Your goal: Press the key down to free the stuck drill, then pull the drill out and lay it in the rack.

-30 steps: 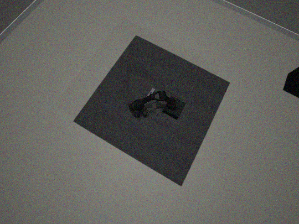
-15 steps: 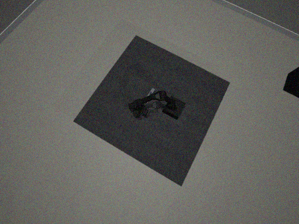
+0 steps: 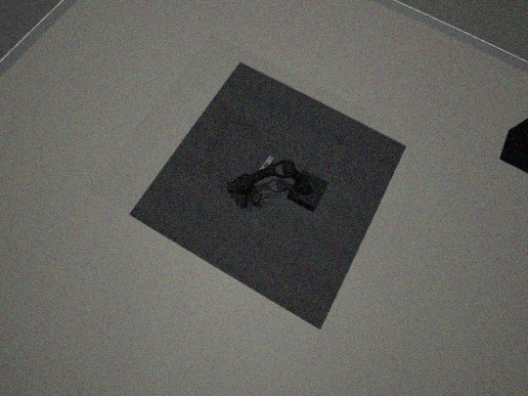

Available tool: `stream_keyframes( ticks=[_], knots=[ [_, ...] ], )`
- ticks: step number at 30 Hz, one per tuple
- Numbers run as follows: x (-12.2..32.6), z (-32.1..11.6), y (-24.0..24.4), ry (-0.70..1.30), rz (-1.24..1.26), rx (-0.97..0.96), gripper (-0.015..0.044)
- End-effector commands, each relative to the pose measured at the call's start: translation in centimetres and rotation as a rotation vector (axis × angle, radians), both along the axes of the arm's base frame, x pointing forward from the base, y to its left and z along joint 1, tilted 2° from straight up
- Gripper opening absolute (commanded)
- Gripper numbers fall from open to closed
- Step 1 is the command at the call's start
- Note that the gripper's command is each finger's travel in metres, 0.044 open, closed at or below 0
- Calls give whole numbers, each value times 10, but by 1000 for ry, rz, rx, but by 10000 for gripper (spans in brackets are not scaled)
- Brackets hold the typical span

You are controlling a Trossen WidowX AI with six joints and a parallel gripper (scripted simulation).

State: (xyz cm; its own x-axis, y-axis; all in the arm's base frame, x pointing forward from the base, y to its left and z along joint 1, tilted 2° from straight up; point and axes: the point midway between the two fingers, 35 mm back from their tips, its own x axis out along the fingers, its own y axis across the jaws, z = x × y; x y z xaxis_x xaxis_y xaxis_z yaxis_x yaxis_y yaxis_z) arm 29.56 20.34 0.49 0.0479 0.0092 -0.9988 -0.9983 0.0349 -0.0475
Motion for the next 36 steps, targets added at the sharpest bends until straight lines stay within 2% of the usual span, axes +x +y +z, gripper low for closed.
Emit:
stream_keyframes(
  ticks=[1, 36],
  knots=[
    [0, 3, 0, -1, -3, -1, 0],
    [-54, -2, 14, 3, -3, 0, 0]
  ],
)
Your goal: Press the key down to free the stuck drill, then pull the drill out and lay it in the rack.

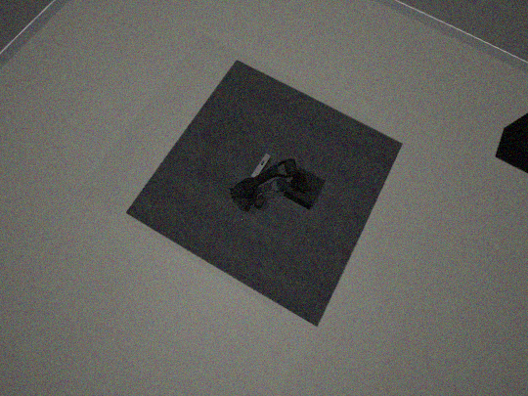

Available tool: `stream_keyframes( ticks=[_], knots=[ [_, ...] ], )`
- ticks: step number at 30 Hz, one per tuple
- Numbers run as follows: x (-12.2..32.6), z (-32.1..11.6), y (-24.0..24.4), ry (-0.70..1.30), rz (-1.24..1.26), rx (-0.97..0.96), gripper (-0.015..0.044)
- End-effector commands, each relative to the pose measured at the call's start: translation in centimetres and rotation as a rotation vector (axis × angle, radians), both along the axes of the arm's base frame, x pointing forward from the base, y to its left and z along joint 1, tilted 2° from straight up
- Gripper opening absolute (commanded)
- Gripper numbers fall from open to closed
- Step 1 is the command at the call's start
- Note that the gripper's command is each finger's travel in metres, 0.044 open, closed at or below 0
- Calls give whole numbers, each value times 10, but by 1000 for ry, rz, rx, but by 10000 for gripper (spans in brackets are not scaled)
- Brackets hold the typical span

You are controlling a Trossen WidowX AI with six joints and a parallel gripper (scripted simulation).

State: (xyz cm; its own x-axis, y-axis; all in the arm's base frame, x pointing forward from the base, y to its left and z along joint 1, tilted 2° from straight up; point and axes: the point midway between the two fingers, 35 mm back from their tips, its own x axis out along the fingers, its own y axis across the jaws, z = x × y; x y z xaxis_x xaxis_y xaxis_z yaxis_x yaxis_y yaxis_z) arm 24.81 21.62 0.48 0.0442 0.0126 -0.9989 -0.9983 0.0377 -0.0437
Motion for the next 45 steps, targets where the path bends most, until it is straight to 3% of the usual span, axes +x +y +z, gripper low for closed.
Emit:
stream_keyframes(
  ticks=[1, 12, 45],
  knots=[
    [-8, -2, 1, -1, 0, -3, 0],
    [-28, -6, 4, 1, 0, -3, 0],
    [-25, -47, 5, 1, 0, -3, 0]
  ],
)
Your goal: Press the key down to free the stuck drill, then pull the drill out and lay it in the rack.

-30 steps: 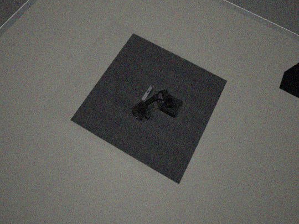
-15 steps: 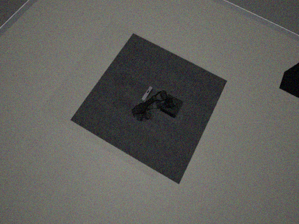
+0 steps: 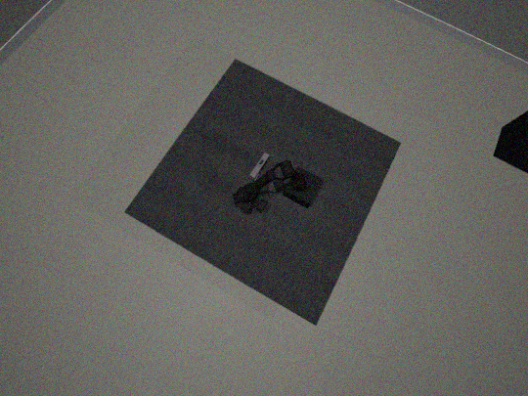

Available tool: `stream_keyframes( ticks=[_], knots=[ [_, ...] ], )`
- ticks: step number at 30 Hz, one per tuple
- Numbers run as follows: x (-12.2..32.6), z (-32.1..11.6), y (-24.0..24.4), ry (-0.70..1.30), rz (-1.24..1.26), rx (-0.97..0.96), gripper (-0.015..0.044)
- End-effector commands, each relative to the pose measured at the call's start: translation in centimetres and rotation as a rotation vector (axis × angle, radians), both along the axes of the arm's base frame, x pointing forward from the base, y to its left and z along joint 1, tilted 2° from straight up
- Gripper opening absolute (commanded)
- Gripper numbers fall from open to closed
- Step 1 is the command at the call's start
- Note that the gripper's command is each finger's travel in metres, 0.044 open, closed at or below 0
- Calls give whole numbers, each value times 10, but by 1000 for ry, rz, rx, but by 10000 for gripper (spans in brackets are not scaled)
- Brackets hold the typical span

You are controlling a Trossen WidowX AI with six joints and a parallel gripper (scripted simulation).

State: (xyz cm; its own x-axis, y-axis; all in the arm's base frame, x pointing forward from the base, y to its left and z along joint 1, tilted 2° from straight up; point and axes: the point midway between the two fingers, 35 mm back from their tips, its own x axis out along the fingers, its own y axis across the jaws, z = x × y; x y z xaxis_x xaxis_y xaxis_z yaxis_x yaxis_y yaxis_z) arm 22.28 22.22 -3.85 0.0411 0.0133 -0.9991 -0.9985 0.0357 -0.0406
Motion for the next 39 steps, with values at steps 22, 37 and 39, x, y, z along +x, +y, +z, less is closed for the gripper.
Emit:
stream_keyframes(
  ticks=[22, 37, 39],
  knots=[
    [0, -7, 0, 0, -1, 0, 368],
    [-3, 45, 0, -2, -2, -3, 440],
    [-3, 53, 0, -2, -2, -3, 440]
  ],
)
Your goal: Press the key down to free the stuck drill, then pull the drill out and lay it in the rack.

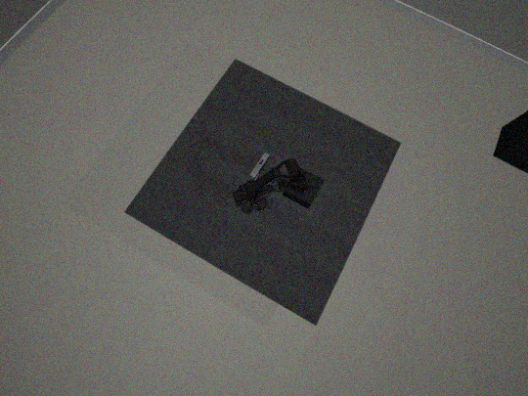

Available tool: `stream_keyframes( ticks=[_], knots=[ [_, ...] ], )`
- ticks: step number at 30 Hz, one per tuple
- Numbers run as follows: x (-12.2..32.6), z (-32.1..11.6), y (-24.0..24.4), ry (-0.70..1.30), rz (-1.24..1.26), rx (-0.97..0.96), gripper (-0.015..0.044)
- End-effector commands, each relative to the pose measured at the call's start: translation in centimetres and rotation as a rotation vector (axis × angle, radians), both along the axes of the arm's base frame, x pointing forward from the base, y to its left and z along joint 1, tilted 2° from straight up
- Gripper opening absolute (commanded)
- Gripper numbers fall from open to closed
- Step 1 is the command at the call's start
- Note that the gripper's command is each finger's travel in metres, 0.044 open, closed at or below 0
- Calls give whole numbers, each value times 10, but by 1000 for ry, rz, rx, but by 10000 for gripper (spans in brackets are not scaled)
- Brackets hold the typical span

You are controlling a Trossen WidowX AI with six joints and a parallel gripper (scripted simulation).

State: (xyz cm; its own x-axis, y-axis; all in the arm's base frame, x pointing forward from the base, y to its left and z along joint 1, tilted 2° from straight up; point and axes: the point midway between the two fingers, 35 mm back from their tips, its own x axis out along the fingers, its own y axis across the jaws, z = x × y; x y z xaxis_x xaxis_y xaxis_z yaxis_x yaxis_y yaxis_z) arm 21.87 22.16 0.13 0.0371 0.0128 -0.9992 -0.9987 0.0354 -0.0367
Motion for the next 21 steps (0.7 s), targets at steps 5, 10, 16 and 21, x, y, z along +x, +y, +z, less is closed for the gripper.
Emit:
stream_keyframes(
  ticks=[5, 10, 16, 21],
  knots=[
    [1, 33, 1, -6, -3, -3, 440],
    [26, 46, -19, -16, -191, 71, 440],
    [75, 100, -85, -67, -642, 237, 440],
    [96, 145, -150, -128, -1002, 377, 440]
  ],
)
